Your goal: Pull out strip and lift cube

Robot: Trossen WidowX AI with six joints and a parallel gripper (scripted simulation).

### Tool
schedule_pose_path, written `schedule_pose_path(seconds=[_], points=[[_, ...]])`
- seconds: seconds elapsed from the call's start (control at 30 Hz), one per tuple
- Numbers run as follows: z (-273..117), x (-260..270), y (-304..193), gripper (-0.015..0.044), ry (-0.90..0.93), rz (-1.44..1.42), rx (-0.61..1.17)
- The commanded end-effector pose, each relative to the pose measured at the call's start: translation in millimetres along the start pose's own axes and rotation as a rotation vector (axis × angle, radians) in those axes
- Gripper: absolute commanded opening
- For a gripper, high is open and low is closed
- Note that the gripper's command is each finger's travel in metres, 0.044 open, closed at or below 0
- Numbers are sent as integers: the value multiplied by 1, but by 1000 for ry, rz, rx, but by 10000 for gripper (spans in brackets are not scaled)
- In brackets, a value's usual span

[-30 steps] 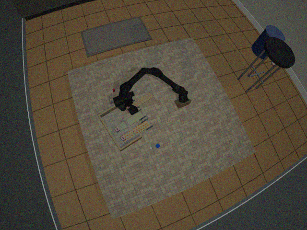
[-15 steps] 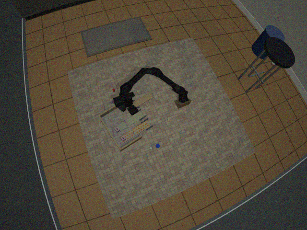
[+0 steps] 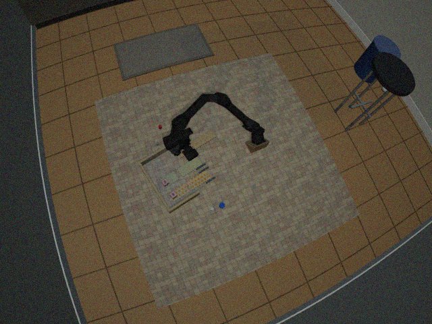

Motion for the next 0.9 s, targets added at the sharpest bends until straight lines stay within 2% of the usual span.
schedule_pose_path(seconds=[0.0,0.2,0.4,0.87], points=[[-15,11,-16,0,3,2,-4],[-28,22,-36,0,0,7,1],[-29,24,-39,0,0,7,1],[-30,49,-82,0,8,-1,3]])
Point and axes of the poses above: the point midway between the two fingers, 35 mm back from their tips, its own z axis out along the fingers, its own x axis across the jaws, y = z × x, the point moved 1 cm from there along -z, back along the fingers
